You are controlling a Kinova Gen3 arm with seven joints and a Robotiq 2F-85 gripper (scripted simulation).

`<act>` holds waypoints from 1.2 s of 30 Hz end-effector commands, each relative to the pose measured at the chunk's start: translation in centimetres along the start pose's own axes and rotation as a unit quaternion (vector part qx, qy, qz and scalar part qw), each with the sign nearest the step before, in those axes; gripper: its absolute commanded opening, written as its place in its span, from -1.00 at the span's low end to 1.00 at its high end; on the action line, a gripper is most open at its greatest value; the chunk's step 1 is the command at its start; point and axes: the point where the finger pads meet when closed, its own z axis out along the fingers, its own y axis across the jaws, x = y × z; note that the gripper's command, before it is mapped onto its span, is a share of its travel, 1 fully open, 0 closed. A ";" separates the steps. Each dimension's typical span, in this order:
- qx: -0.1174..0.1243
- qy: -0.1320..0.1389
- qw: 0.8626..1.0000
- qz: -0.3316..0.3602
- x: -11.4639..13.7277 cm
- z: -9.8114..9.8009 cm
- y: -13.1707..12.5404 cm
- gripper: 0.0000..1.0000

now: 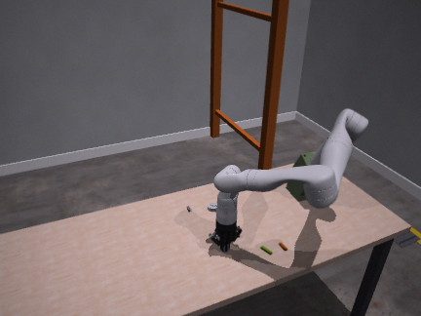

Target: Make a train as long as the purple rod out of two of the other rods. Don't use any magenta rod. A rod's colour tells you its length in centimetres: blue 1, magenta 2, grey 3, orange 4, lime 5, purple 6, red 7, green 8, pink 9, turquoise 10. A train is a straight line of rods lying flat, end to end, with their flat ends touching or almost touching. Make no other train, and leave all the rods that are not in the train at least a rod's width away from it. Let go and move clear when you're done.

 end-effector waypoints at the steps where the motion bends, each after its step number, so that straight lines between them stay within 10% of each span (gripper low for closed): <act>1: 0.003 -0.001 1.000 0.004 -0.2 0.2 -0.2 -0.91; 36: 0.003 -0.001 1.000 0.004 -0.2 0.2 -0.2 -0.75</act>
